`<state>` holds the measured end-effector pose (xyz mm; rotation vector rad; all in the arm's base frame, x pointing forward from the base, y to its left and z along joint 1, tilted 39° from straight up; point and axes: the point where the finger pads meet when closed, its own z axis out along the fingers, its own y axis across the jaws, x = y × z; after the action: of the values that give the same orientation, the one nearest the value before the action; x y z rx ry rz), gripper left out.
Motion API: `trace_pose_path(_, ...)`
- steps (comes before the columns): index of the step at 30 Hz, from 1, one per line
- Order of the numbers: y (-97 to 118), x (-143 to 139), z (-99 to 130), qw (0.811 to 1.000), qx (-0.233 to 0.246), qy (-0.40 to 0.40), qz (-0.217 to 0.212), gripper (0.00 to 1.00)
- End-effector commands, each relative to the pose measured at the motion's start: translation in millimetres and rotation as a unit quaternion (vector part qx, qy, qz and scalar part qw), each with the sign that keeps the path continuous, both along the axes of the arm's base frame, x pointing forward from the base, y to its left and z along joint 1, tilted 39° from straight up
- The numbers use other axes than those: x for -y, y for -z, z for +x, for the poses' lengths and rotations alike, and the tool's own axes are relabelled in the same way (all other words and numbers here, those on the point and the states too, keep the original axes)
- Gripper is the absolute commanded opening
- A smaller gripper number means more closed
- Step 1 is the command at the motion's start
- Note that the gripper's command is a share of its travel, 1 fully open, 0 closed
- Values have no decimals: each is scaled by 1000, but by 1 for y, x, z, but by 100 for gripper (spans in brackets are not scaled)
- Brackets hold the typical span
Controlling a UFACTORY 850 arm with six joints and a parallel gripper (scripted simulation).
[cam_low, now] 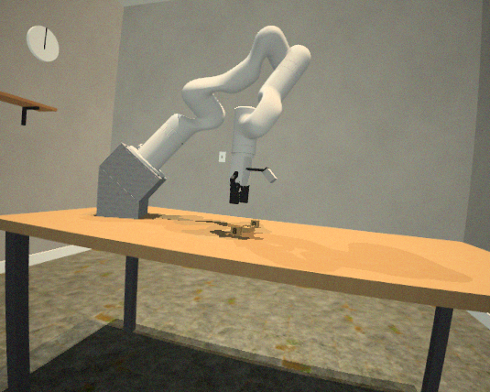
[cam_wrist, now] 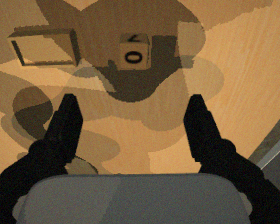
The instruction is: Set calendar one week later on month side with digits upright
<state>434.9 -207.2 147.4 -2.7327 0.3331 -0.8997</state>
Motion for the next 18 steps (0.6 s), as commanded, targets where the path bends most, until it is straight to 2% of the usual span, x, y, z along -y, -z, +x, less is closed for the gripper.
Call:
trace_pose_path(1,0,0,0,1000,0,0,0,100)
trace_pose_path(7,-2,-4,3,1000,0,0,-1,100)
trace_pose_path(8,-5,-13,8,1000,0,0,-3,100)
trace_pose_path(10,-16,-48,23,1000,1,0,-8,100)
trace_pose_path(12,-16,-48,23,1000,1,0,-8,100)
trace_pose_path(13,-24,-73,31,1000,1,0,-11,100)
trace_pose_path(15,-24,-73,31,1000,1,0,-11,100)
trace_pose_path(16,-32,-101,37,1000,2,0,-11,100)
trace_pose_path(18,-32,-101,37,1000,2,0,-11,100)
